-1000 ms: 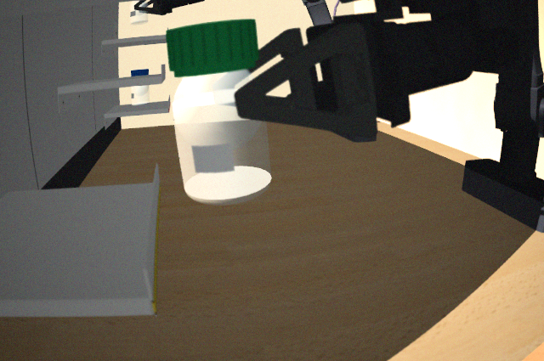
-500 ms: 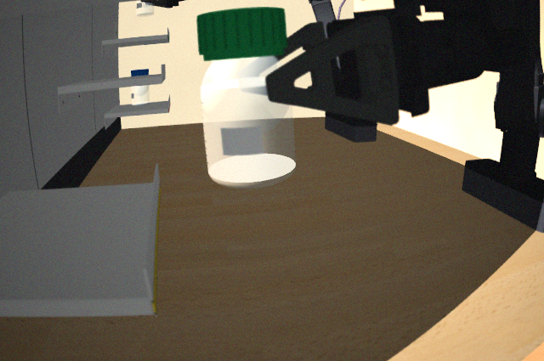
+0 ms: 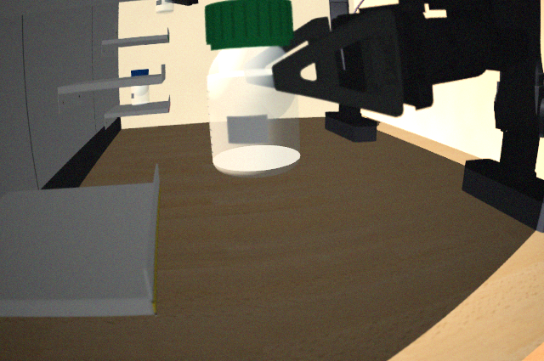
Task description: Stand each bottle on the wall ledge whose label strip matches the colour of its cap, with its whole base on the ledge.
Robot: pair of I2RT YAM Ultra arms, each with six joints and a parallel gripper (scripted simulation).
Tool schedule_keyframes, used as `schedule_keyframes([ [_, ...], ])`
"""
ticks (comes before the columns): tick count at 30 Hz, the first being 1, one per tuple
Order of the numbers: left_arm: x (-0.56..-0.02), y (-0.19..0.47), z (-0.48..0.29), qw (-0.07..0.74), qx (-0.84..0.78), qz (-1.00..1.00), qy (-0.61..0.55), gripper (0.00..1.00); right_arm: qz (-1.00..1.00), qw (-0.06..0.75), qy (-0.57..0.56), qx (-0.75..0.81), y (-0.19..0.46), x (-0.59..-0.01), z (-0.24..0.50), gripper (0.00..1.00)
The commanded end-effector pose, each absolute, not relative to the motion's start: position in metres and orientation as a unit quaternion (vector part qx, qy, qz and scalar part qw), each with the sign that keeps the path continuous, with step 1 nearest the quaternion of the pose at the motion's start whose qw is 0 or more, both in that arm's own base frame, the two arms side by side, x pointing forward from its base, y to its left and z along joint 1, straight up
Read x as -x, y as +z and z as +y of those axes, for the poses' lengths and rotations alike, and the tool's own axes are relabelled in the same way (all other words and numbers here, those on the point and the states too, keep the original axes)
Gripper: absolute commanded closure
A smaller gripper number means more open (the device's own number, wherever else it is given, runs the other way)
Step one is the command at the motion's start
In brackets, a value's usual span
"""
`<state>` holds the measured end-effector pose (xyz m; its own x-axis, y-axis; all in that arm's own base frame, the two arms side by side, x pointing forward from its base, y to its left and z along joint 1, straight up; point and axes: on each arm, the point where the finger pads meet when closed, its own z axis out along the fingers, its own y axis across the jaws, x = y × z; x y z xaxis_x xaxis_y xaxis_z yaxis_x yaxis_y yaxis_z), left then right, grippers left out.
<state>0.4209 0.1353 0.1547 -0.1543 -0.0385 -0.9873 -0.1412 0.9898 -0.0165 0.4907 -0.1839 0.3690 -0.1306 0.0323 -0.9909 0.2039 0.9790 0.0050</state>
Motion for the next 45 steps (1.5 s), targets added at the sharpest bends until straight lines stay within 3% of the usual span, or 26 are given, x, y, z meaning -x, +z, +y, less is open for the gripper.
schedule_keyframes([
  [1,-0.420,0.182,0.138,0.679,0.047,0.731,0.053,0.50,0.712,0.694,-0.080,-0.062,0.412,-0.465,-0.180,0.48],
  [13,-0.422,0.176,0.137,0.672,0.051,0.737,0.049,0.50,0.720,0.686,-0.078,-0.063,0.399,-0.418,-0.170,0.48],
  [37,-0.423,0.178,0.136,0.664,0.056,0.742,0.071,0.50,0.730,0.678,-0.061,-0.054,0.382,-0.403,-0.160,0.48],
  [45,-0.427,0.203,0.053,0.638,0.013,0.764,0.097,0.50,0.723,0.685,-0.068,-0.054,0.389,-0.403,-0.162,0.48],
])
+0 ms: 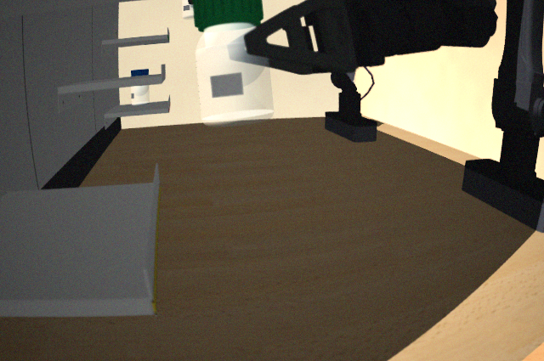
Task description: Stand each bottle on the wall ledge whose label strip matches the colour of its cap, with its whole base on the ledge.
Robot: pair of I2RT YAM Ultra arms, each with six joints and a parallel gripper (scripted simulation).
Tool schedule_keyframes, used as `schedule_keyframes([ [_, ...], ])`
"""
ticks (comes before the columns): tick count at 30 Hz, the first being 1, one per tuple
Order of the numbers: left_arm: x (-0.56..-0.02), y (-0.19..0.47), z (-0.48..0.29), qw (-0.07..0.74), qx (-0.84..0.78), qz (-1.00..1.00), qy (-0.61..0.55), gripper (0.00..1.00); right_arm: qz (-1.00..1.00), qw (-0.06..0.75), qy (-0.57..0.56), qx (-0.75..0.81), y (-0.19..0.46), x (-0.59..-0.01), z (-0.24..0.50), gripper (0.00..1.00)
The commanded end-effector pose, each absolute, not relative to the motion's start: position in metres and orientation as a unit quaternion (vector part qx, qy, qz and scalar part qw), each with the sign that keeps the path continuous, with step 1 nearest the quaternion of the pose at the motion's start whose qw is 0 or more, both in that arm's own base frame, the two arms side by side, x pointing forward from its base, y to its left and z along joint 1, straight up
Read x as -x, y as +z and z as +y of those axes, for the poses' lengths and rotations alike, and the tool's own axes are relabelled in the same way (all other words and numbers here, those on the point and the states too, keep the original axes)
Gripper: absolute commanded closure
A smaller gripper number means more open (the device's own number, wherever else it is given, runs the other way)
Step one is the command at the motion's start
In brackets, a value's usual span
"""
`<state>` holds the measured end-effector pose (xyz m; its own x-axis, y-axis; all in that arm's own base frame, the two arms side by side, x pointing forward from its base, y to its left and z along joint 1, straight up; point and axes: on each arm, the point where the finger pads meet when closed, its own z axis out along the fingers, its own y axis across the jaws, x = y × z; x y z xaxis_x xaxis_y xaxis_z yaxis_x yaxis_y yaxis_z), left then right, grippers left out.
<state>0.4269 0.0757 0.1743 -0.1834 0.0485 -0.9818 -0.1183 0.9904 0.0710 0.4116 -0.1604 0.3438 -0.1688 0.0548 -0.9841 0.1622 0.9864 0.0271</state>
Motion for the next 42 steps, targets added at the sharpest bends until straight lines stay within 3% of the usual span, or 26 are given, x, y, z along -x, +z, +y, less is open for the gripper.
schedule_keyframes([
  [1,-0.426,0.207,0.039,0.631,0.014,0.771,0.085,0.50,0.723,0.686,-0.068,-0.053,0.386,-0.404,-0.160,0.48],
  [8,-0.443,0.245,-0.033,0.642,0.032,0.764,0.060,0.50,0.698,0.709,-0.080,-0.052,0.370,-0.406,-0.151,0.48],
  [19,-0.481,0.266,-0.171,0.642,0.065,0.762,0.054,0.50,0.712,0.698,-0.055,-0.046,0.233,-0.413,-0.102,0.48],
  [31,-0.474,0.268,-0.256,0.649,0.069,0.756,0.045,0.50,0.738,0.672,-0.037,-0.040,0.158,-0.412,-0.076,0.48],
  [42,-0.476,0.285,-0.278,0.670,0.035,0.741,-0.005,0.50,0.753,0.657,-0.032,-0.039,0.139,-0.413,-0.071,0.48],
])
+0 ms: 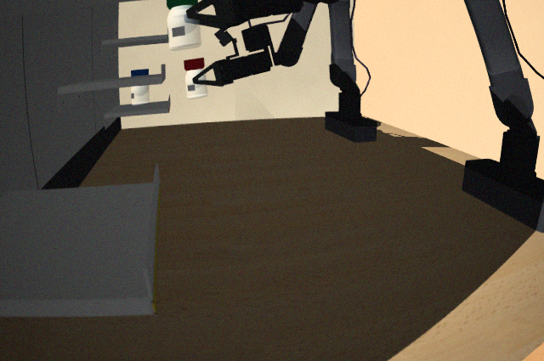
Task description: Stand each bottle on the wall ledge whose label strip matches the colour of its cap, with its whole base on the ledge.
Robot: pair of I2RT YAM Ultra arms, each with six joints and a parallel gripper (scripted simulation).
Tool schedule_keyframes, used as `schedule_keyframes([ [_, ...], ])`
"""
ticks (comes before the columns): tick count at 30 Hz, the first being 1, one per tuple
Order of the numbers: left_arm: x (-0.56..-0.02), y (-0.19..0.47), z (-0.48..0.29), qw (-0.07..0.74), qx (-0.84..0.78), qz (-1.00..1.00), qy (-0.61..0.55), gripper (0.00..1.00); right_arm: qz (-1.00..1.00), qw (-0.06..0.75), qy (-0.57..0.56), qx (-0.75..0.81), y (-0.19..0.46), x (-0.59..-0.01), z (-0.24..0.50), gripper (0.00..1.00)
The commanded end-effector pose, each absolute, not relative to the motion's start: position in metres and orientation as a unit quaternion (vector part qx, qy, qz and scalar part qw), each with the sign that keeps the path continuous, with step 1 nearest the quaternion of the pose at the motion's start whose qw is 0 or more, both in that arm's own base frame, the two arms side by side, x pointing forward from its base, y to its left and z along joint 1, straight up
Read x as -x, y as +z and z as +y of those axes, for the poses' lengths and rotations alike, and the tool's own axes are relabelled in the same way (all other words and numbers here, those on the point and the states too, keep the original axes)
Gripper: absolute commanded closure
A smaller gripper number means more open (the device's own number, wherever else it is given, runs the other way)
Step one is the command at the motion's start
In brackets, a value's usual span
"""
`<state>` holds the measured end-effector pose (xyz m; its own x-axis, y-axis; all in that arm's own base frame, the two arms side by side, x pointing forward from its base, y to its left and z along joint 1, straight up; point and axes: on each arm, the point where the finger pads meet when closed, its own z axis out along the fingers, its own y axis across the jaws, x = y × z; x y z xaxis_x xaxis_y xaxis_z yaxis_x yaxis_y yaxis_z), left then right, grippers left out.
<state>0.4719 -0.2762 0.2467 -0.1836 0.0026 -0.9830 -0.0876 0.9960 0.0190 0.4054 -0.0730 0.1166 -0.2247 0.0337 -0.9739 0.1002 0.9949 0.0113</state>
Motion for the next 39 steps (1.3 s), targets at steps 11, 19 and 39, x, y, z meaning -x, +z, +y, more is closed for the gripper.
schedule_keyframes([
  [11,-0.471,0.272,-0.273,0.676,-0.083,0.727,-0.083,0.50,0.750,0.659,-0.034,-0.040,0.143,-0.437,-0.072,0.48],
  [19,-0.474,0.275,-0.264,0.680,-0.074,0.725,-0.081,0.50,0.750,0.660,-0.033,-0.039,0.143,-0.448,-0.070,0.48],
  [39,-0.475,0.284,-0.267,0.674,-0.079,0.731,-0.077,0.50,0.737,0.674,-0.034,-0.036,0.179,-0.460,-0.069,0.48],
])
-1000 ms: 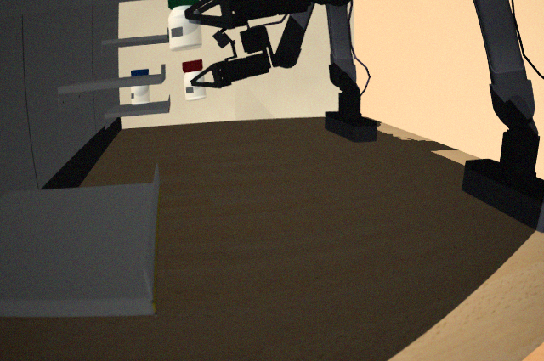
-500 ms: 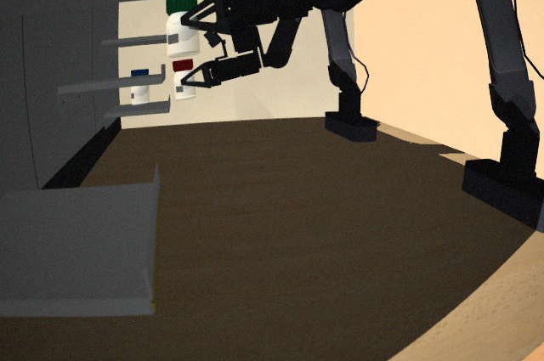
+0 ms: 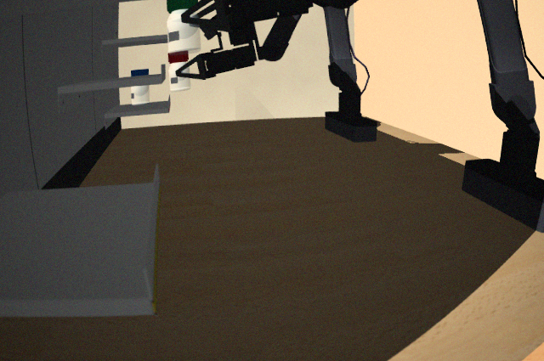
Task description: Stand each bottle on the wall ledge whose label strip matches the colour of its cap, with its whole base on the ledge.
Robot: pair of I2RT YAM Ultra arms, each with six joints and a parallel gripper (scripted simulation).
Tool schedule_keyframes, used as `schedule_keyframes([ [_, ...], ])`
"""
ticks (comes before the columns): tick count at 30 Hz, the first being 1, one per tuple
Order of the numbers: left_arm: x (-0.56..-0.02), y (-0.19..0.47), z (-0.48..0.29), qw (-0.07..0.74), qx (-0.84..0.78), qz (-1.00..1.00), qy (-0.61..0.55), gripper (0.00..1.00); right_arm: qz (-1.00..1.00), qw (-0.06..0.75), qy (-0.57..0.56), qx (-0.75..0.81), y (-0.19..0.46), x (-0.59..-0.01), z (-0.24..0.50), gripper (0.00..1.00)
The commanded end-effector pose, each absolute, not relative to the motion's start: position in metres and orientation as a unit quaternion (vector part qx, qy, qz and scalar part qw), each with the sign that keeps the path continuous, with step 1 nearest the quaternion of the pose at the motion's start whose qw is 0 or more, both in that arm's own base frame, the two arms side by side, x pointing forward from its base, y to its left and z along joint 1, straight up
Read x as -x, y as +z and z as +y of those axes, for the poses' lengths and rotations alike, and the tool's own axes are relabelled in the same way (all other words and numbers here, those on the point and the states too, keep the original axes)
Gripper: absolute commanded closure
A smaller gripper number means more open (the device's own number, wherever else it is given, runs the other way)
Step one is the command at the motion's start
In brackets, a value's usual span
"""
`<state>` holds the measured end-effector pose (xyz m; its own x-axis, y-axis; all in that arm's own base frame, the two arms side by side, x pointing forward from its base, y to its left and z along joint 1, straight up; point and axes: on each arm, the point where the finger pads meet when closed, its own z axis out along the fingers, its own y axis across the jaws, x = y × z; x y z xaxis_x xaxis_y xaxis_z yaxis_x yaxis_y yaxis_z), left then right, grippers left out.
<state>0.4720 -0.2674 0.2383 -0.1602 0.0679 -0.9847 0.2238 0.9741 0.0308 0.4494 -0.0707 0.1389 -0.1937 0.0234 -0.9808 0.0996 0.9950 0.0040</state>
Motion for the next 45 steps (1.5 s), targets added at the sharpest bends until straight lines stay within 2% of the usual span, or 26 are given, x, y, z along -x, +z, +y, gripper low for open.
schedule_keyframes([
  [1,-0.475,0.284,-0.267,0.674,-0.079,0.731,-0.077,0.50,0.740,0.671,-0.034,-0.037,0.176,-0.461,-0.069,0.48],
  [13,-0.481,0.288,-0.269,0.680,-0.081,0.724,-0.084,0.50,0.730,0.682,-0.036,-0.037,0.176,-0.492,-0.072,0.48],
  [23,-0.523,0.283,-0.279,0.681,-0.081,0.723,-0.087,0.50,0.720,0.692,-0.036,-0.034,0.177,-0.530,-0.075,0.48],
  [35,-0.554,0.287,-0.283,0.689,-0.073,0.716,-0.087,0.50,0.716,0.696,-0.036,-0.033,0.182,-0.532,-0.074,0.48],
  [45,-0.552,0.293,-0.284,0.693,-0.071,0.712,-0.088,0.50,0.713,0.700,-0.036,-0.034,0.177,-0.531,-0.074,0.48],
])
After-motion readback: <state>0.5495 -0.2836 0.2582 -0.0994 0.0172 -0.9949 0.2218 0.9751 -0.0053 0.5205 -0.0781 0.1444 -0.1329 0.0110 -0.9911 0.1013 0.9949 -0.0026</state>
